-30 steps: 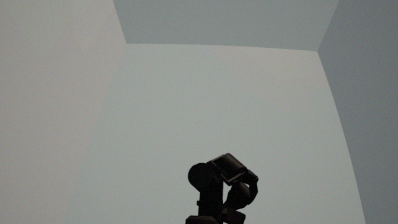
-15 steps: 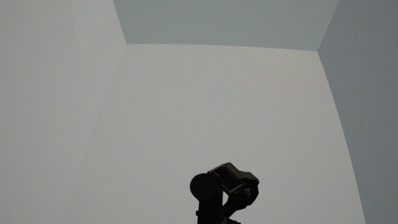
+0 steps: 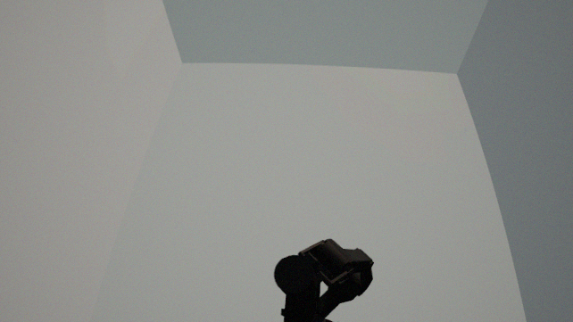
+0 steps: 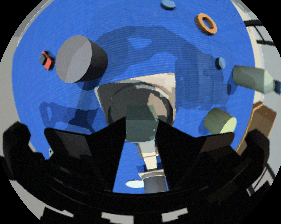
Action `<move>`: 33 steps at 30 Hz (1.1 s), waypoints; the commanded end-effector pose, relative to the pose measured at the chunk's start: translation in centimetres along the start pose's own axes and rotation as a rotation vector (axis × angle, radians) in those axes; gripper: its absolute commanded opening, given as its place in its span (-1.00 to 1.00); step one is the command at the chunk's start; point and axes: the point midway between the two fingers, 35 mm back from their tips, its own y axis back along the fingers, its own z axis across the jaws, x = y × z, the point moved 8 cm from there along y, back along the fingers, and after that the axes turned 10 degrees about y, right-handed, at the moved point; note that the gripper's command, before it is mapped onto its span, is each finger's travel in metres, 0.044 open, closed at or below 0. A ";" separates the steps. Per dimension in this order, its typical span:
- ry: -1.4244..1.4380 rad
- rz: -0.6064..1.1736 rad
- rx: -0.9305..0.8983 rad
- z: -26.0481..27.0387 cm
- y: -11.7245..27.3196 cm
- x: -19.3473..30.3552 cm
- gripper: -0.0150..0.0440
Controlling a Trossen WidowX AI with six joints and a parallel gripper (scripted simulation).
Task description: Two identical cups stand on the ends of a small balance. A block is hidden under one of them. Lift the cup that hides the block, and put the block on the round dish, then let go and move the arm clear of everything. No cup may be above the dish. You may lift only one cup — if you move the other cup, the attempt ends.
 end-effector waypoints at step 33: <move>-0.015 0.032 0.050 -1.4 9.0 5.9 -0.49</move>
